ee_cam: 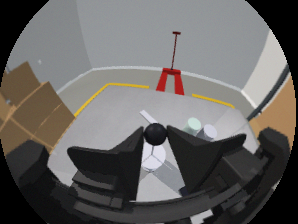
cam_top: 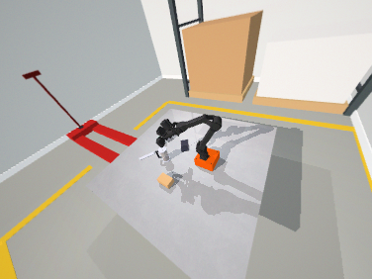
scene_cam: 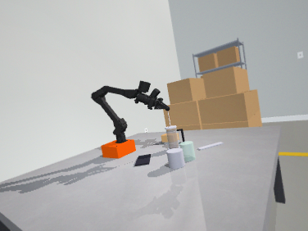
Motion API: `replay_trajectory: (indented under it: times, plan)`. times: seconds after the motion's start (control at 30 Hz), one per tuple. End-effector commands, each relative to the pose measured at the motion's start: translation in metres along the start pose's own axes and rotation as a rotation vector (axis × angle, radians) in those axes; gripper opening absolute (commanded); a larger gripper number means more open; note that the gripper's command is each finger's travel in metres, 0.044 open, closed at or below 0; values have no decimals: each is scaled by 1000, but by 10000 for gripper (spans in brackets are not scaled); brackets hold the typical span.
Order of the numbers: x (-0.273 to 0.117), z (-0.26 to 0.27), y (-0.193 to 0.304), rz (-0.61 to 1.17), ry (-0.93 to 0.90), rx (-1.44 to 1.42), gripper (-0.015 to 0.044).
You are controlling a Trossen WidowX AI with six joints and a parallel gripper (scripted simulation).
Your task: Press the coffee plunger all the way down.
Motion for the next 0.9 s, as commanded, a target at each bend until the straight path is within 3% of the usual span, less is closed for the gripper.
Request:
replay_trajectory:
  times: [0.0, 0.87]
  plan:
    - [0, 0, 0, 0, -1, -6, 116]
    - [26, 0, 29, 0, -1, -6, 116]
Point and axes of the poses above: the point midway between the two fingers, 35 mm back from their tips, its own x axis out along the fingers, its own z axis across the jaws, y = z × x, the point moved 7 cm from there along -x, back along the fingers, and after that the axes turned 1 degree about x, right-handed, at the moved point
